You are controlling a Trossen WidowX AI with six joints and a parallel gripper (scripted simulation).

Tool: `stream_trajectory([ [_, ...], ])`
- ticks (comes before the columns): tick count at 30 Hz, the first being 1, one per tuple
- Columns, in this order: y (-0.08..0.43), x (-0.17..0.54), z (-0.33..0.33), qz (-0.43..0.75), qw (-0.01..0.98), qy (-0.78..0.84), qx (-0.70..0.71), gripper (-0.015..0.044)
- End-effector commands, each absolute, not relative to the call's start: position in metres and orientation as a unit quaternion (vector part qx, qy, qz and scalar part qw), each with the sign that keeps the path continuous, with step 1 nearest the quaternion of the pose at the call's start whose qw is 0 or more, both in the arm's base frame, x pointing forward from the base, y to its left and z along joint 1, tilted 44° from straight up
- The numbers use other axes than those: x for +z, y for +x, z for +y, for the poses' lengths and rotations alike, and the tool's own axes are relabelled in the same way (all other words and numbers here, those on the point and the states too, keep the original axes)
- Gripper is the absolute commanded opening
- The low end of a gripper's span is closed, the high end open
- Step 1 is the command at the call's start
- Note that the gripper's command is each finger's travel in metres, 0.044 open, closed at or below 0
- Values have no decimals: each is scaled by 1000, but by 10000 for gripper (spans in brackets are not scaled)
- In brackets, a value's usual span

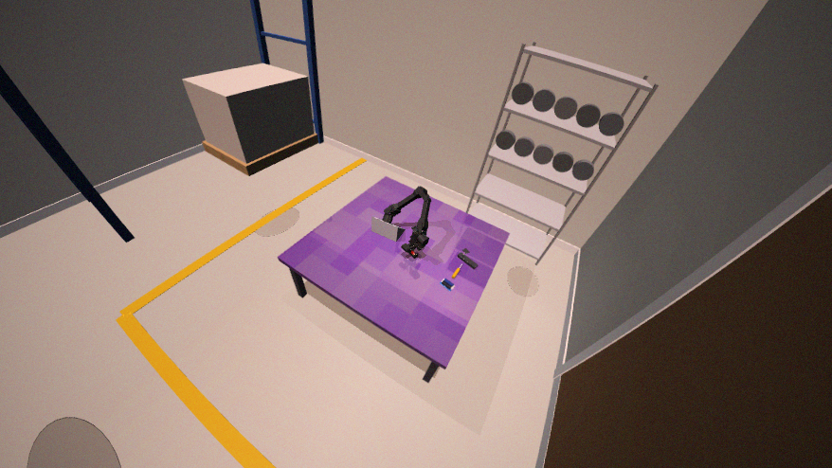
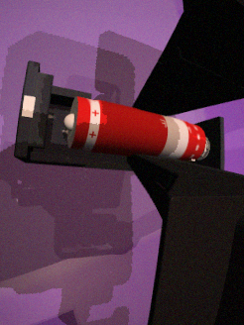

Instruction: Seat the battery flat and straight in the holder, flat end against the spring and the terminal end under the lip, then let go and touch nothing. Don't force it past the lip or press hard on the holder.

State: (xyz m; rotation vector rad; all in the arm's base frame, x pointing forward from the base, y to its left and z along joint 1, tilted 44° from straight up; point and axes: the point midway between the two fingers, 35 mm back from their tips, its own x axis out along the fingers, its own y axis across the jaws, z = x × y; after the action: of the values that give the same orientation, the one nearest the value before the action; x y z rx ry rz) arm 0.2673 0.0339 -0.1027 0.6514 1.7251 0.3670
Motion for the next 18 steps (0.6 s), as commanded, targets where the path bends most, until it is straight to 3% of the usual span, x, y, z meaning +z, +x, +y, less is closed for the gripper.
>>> stream_trajectory([
  [1,265,-103,36,750,578,278,162,74],
  [18,273,-105,35,752,577,276,161,74],
])
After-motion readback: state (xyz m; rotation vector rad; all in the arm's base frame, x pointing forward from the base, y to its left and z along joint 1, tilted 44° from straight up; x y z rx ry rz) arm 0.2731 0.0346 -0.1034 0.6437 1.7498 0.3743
